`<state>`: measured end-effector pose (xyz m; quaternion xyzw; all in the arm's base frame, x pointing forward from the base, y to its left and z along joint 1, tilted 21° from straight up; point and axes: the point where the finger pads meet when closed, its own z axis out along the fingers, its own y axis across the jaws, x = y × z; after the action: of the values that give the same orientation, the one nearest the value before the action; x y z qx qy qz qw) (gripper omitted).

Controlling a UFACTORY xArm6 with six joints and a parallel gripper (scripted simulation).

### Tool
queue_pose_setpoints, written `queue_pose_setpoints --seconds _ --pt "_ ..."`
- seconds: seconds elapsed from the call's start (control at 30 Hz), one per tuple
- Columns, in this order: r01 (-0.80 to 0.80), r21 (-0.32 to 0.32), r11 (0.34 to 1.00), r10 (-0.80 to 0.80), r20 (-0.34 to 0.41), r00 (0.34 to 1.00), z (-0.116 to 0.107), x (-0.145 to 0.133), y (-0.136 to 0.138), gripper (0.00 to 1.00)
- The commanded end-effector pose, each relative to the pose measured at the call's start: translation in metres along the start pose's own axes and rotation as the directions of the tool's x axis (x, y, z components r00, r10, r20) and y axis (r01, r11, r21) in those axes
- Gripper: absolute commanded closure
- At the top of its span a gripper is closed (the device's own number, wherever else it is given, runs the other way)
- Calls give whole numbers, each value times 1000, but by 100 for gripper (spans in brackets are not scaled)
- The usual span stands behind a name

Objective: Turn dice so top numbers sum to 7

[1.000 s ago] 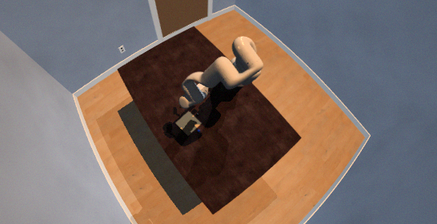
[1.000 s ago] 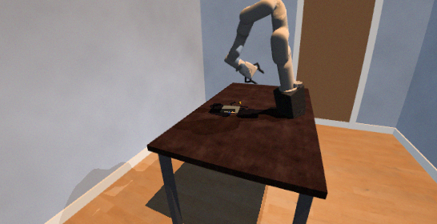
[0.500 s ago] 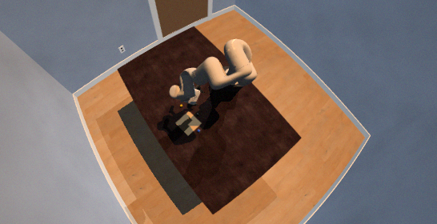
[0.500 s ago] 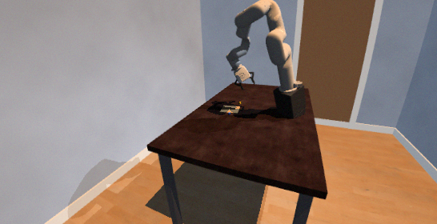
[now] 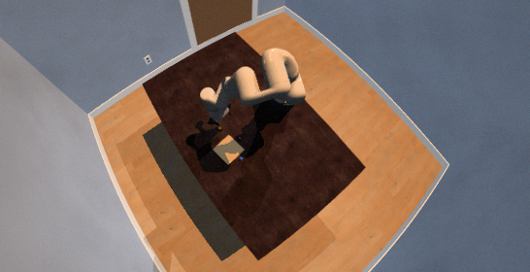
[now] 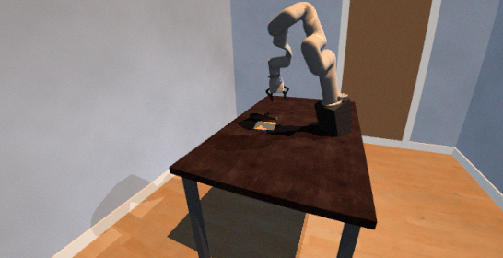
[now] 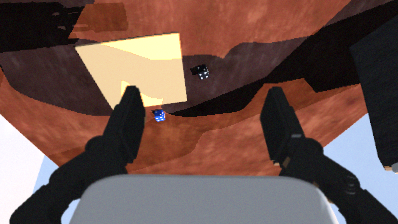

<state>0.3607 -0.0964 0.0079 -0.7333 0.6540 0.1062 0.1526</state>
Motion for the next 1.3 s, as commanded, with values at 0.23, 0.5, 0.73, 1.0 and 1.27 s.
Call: queue_pose_setpoints --seconds 0.23,0.5,0.73,1.0,1.27 --pt "-110 172 979 126 -83 989 -4 64 -13 0" --pt "-110 172 979 126 -83 989 -4 64 -13 0" --pt "-110 172 979 126 -83 989 -4 64 -13 0" --pt "-110 172 979 126 -83 989 14 66 -16 0" --pt "-110 172 979 126 -83 989 60 71 -24 0"
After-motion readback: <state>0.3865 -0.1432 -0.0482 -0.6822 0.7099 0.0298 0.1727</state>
